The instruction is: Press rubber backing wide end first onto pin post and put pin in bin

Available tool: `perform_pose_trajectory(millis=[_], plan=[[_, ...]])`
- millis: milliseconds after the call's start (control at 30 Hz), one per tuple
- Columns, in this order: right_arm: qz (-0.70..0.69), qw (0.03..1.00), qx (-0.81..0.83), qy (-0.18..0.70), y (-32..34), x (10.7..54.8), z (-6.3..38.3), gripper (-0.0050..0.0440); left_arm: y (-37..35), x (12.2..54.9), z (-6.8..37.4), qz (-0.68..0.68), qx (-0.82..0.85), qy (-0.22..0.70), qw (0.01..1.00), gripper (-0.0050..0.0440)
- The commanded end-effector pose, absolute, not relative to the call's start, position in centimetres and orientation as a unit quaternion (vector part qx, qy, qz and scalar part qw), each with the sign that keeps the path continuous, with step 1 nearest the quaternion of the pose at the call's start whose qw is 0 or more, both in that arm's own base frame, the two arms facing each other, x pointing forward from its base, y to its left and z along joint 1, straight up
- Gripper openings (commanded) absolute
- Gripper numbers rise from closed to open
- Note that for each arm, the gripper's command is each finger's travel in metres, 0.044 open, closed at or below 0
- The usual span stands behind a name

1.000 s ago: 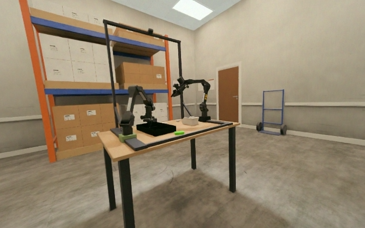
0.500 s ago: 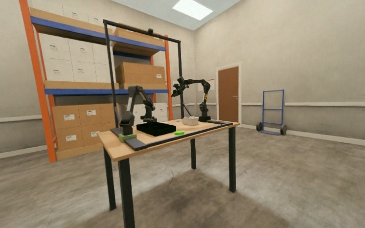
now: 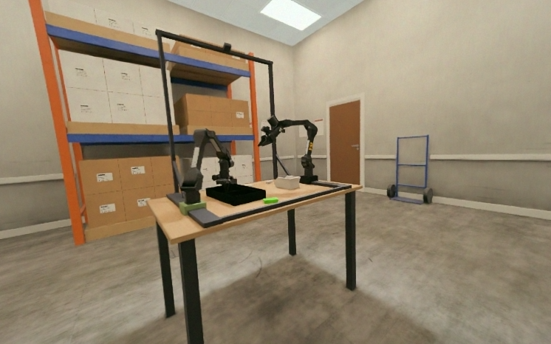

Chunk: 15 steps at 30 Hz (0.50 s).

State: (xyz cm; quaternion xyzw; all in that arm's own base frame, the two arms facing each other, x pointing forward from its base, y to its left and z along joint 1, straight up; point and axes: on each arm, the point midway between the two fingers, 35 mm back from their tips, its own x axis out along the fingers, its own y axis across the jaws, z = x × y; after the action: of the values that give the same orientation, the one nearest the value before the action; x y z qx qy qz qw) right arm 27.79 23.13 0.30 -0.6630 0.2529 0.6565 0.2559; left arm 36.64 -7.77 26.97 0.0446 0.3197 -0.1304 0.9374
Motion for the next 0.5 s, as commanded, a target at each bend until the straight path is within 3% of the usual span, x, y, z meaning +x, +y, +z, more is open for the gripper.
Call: perform_pose_trajectory(millis=[0, 467], plan=[[0.659, 0.250, -0.661, 0.259, 23.22, 27.82, -0.94, -0.0050, -7.75, 36.59, 27.80, -0.131, 0.044, 0.310, 0.941, 0.0440], [0.666, 0.244, -0.654, 0.264, 23.15, 27.79, -1.48, -0.0050, -7.75, 36.59, 27.80, -0.131, 0.044, 0.310, 0.941, 0.0440]])
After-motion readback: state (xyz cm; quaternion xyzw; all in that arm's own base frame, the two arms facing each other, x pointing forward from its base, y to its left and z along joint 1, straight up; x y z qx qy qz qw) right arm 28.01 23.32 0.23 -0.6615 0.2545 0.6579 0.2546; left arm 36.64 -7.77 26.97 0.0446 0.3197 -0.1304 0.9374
